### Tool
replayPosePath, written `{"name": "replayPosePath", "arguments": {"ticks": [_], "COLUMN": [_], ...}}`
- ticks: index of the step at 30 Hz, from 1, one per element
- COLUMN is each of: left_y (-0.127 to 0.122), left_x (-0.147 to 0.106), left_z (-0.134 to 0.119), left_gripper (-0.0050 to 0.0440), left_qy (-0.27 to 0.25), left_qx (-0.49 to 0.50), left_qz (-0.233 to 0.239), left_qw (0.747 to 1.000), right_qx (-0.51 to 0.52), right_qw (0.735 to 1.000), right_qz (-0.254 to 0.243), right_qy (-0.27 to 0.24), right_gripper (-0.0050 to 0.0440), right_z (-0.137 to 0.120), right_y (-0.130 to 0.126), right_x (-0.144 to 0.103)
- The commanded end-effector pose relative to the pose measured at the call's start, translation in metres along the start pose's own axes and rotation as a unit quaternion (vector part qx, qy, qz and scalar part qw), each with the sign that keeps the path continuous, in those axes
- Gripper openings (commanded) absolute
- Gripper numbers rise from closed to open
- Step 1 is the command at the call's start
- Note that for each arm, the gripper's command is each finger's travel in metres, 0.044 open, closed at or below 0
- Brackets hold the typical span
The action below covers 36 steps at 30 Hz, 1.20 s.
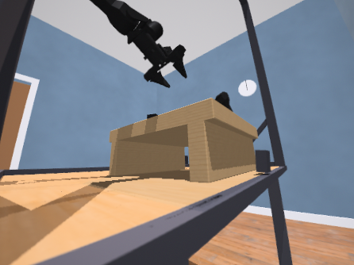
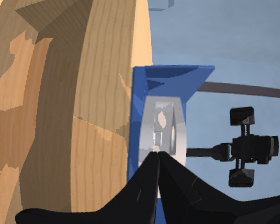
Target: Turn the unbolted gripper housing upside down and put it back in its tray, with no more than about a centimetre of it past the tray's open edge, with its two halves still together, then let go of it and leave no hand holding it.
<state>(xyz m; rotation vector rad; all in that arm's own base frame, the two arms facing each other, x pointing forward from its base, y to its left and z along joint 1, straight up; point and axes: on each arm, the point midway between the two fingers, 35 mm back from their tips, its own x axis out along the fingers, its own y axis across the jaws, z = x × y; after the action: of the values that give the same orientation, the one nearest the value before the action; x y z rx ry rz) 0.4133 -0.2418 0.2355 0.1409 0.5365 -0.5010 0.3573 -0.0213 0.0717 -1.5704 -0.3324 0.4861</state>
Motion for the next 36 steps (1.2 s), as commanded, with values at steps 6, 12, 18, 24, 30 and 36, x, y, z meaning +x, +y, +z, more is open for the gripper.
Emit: {"name": "replayPosePath", "arguments": {"ticks": [6, 12, 18, 24, 30, 36], "left_y": [0.000, 0.000, 0.000, 0.000, 0.000, 0.000], "left_x": [-0.008, -0.008, -0.008, -0.008, -0.008, -0.008], "left_z": [0.012, 0.012, 0.012, 0.012, 0.012, 0.012], "left_gripper": [0.0440, 0.0440, 0.0440, 0.0440, 0.0440, 0.0440], "left_qy": [-0.017, -0.017, -0.017, -0.017, -0.017, -0.017], "left_qx": [-0.001, -0.001, -0.001, -0.001, -0.001, -0.001], "left_qz": [0.002, 0.002, 0.002, 0.002, 0.002, 0.002], "left_qw": [1.000, 1.000, 1.000, 1.000, 1.000, 1.000], "right_qx": [-0.004, -0.004, -0.004, -0.004, -0.004, -0.004], "right_qw": [1.000, 1.000, 1.000, 1.000, 1.000, 1.000], "right_qz": [-0.005, -0.005, -0.005, -0.005, -0.005, -0.005], "right_qy": [0.002, 0.002, 0.002, 0.002, 0.002, 0.002], "right_gripper": [0.0000, 0.0000, 0.0000, 0.0000, 0.0000, 0.0000], "right_z": [-0.003, -0.004, -0.005, -0.006, -0.007, -0.008], "right_y": [-0.005, -0.005, -0.005, -0.005, -0.006, -0.006], "right_x": [0.003, 0.005, 0.007, 0.009, 0.011, 0.013]}}
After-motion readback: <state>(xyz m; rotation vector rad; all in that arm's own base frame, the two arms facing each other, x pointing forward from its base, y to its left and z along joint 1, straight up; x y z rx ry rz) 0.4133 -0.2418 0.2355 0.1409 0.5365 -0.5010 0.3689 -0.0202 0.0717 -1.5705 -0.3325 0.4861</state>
